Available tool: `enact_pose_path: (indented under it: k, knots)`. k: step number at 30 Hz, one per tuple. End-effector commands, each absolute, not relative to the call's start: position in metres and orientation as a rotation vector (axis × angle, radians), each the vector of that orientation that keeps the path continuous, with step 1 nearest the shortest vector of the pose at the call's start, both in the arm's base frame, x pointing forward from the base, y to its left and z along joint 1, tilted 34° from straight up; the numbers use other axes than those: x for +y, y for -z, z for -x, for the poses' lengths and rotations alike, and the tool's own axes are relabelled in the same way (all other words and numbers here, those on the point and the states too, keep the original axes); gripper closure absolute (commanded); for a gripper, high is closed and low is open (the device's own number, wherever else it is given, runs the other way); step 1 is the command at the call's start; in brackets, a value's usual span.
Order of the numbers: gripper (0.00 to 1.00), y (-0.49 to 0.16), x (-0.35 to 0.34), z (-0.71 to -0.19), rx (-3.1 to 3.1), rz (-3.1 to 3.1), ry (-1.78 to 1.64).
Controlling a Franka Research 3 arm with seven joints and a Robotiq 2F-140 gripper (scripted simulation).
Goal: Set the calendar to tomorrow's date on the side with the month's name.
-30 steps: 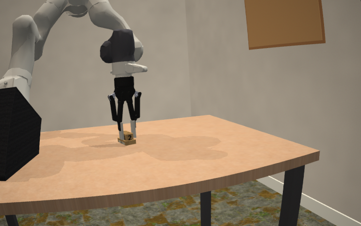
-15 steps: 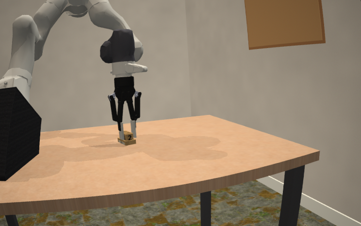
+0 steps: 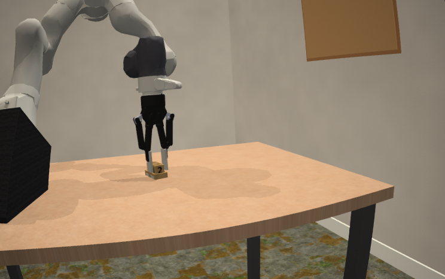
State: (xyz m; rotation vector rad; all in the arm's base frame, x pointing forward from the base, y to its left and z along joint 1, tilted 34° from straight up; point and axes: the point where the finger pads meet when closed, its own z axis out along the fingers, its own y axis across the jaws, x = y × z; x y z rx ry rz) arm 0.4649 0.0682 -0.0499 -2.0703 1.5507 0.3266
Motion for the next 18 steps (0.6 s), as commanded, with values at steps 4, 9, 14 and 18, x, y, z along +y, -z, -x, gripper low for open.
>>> enact_pose_path:
  k: [4,9,14,18]
  knots:
    - [0.83,0.0500,0.0687,-0.4661,1.548,2.071,-0.323]
    - [0.83,0.0500,0.0687,-0.4661,1.548,2.071,-0.323]
    - [0.83,0.0500,0.0687,-0.4661,1.548,2.071,-0.323]
    - [0.83,0.0500,0.0687,-0.4661,1.548,2.071,-0.323]
